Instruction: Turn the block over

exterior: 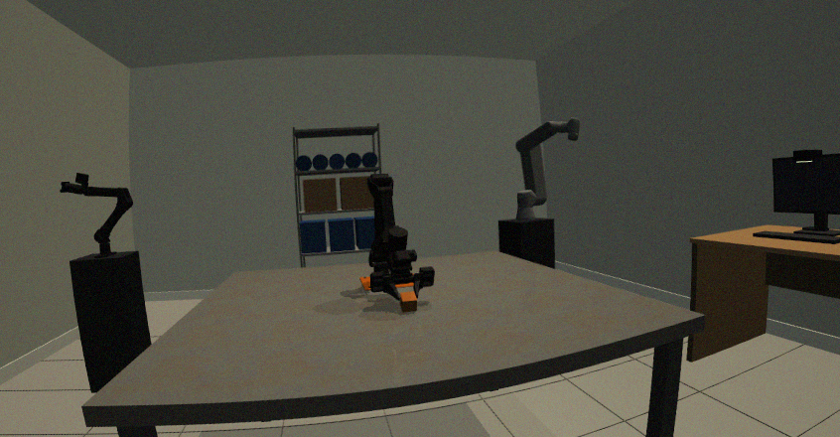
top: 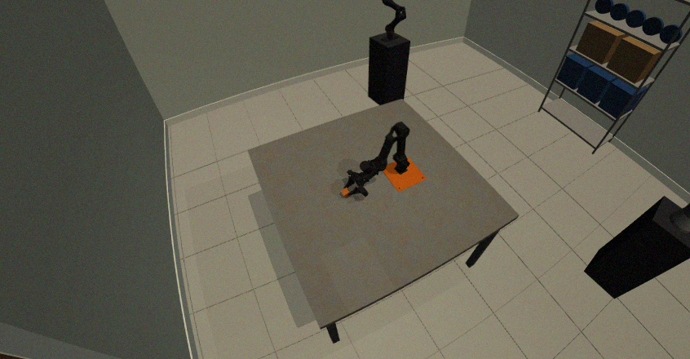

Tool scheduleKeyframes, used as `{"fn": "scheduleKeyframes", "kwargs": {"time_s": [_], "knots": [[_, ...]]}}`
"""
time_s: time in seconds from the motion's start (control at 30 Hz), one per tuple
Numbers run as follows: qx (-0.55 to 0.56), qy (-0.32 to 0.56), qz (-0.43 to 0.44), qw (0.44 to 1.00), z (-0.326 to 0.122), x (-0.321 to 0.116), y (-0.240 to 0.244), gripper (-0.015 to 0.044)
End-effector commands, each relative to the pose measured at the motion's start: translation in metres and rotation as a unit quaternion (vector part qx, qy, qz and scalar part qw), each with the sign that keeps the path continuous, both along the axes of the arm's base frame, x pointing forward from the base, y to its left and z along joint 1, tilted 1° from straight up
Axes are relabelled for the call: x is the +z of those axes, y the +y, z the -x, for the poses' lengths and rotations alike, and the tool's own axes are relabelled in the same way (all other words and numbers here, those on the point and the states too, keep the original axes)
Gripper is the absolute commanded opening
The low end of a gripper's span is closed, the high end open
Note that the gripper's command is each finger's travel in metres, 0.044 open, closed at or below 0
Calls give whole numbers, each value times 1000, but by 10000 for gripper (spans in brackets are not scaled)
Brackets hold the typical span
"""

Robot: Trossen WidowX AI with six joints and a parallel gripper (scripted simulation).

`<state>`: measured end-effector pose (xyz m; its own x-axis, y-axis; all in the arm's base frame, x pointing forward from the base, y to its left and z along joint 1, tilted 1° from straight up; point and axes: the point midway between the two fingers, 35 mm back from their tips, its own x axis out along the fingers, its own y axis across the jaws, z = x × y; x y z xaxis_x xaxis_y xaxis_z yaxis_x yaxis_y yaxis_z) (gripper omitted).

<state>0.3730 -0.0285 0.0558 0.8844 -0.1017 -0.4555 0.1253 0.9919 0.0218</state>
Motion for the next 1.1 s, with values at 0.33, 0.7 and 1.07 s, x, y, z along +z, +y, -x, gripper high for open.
{"fn": "scheduleKeyframes", "kwargs": {"time_s": [0.33, 0.7, 1.07], "knots": [[-2, 0, 3, 1000, 0, 0, -1, 440], [-2, 0, 3, 1000, 0, 0, -1, 440], [-2, 0, 3, 1000, 0, 0, -1, 440]]}}
